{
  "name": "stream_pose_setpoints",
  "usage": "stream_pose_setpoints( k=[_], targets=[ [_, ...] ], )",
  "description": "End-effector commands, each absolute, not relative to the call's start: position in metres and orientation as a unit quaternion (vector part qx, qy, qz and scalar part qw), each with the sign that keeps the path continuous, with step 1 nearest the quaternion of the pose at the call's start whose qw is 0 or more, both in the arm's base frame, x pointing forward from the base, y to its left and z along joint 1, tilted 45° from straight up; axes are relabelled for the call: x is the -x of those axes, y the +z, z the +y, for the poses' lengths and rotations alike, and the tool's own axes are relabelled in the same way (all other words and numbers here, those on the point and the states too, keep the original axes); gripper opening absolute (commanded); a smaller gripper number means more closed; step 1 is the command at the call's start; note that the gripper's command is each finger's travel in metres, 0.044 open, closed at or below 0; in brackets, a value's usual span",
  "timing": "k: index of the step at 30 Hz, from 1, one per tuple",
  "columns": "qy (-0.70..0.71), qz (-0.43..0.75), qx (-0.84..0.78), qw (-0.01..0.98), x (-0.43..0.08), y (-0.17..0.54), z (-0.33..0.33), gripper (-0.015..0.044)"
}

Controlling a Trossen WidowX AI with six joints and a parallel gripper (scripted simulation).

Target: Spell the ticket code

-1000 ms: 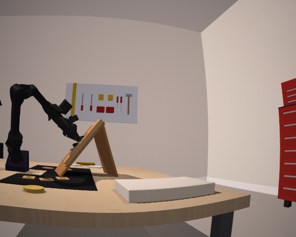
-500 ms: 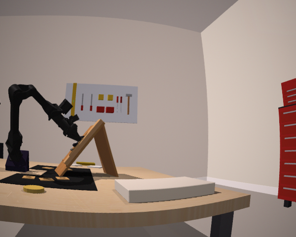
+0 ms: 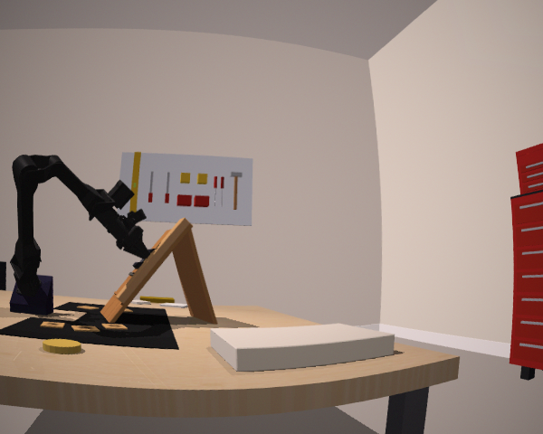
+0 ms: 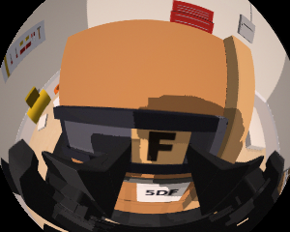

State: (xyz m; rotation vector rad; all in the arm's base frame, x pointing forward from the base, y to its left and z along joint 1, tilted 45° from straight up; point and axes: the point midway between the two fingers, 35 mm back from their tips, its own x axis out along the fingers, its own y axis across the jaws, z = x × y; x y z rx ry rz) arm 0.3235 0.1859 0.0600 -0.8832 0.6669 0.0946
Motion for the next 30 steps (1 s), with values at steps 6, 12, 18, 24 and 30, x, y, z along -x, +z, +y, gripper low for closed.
stream_pose_setpoints(
  k=[6, 12, 18, 24, 30],
  targets=[
    [0.047, 0.318, 0.421, 0.848, -0.326, 0.064, 0.181, 0.0000],
    [0.047, 0.318, 0.421, 0.848, -0.327, 0.067, 0.178, 0.0000],
    [0.047, 0.318, 0.421, 0.848, -0.329, 0.071, 0.175, 0.0000],
    [0.044, 0.317, 0.420, 0.850, -0.330, 0.072, 0.174, 0.0053],
    [0.044, 0.317, 0.420, 0.850, -0.330, 0.072, 0.174, 0.0210]
  ],
)
